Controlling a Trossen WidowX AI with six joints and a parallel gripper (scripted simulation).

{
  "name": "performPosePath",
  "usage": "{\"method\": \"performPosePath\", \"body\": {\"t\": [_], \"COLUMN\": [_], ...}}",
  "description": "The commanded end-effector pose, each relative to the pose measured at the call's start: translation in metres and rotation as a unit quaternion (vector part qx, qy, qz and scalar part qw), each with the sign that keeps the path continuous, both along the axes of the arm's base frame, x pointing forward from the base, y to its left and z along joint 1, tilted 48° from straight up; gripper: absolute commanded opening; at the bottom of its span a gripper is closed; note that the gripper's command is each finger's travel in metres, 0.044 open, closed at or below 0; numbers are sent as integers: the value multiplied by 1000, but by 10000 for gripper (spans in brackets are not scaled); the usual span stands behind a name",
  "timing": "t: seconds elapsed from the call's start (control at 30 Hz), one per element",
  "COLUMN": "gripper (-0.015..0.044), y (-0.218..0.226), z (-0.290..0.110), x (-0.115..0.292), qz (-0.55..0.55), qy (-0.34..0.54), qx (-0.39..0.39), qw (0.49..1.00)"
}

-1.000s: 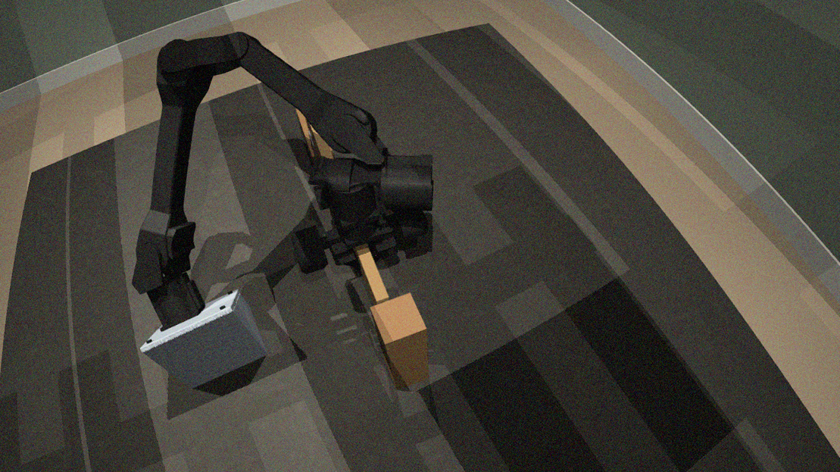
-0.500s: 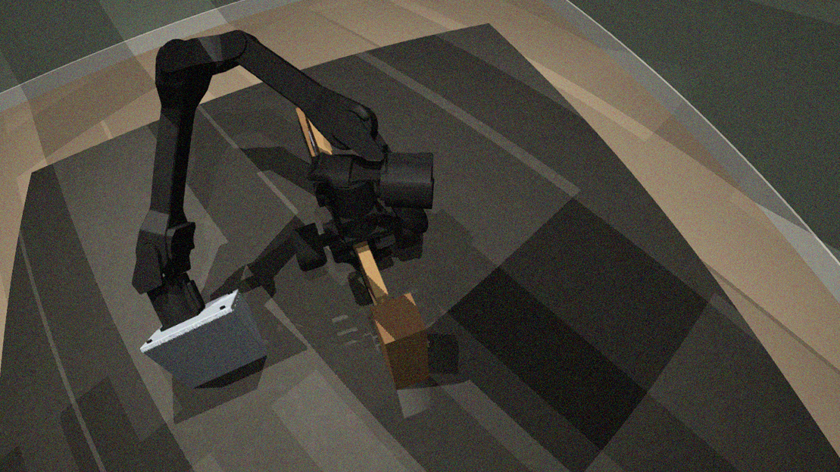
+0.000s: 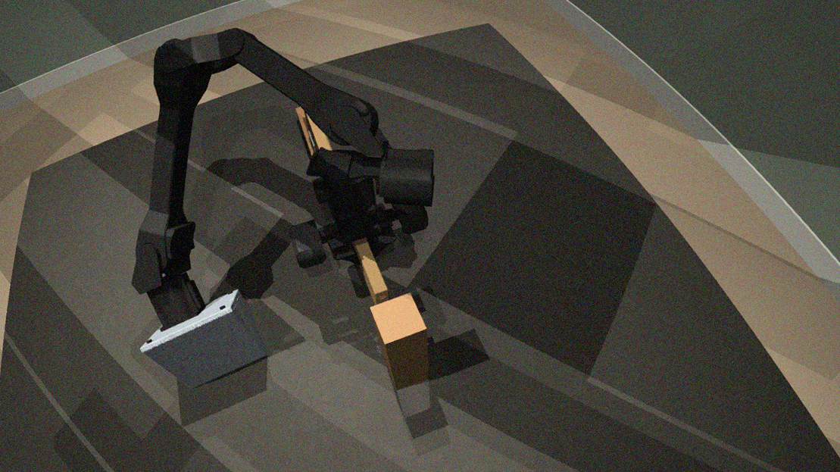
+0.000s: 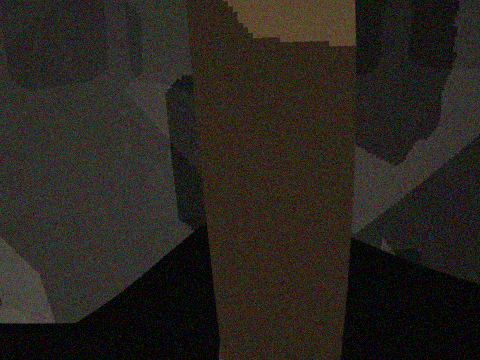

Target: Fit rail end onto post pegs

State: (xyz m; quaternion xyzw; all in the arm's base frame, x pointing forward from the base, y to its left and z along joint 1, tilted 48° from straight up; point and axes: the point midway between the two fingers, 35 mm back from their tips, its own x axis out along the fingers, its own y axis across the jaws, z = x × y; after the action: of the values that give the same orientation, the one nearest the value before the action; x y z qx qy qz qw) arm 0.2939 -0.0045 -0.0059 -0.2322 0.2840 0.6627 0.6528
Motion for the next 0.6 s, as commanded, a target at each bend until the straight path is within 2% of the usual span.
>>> {"method": "performPosePath", "body": {"t": [0.0,0.57], "gripper": [0,0], "y": [-5,-8], "z": [6,9], "x": [5,5], "qz": [-6,-6], "qy": [-9,-9], "qx": [-1,-1], "qw": [1000,1000]}}
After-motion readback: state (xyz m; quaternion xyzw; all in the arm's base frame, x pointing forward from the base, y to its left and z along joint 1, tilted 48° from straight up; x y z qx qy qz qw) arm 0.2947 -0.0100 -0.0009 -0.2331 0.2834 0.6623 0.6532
